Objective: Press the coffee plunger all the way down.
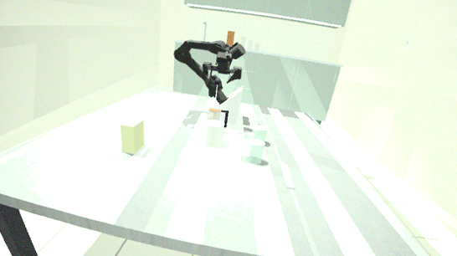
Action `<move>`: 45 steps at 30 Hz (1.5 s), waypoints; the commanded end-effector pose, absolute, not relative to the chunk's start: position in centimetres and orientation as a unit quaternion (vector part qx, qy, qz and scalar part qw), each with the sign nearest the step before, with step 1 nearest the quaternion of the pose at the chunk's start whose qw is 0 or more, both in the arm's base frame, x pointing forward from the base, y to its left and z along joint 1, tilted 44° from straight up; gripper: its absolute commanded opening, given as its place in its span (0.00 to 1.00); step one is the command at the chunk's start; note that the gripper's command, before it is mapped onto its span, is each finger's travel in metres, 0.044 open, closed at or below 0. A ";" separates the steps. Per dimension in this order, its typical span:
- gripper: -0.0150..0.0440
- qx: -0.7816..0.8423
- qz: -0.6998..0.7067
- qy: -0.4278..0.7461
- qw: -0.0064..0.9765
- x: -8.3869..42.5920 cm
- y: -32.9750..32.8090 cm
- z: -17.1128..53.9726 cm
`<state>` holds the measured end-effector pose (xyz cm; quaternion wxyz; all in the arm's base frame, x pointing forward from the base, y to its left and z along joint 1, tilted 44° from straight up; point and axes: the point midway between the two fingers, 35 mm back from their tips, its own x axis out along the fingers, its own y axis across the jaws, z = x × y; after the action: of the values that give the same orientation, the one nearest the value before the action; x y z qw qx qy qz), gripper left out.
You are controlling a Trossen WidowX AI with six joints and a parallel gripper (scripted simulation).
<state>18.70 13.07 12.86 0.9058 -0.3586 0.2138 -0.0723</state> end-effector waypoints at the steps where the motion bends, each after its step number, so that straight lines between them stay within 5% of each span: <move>1: 0.82 -0.362 -0.074 0.210 0.905 18.9 13.0 12.9; 10: 0.45 -0.362 -0.074 0.210 0.905 18.9 13.0 12.9; 45: 0.45 -0.360 -0.072 0.218 0.904 19.5 10.6 9.7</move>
<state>19.54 11.39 10.93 0.9086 -0.3581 0.2017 -0.0738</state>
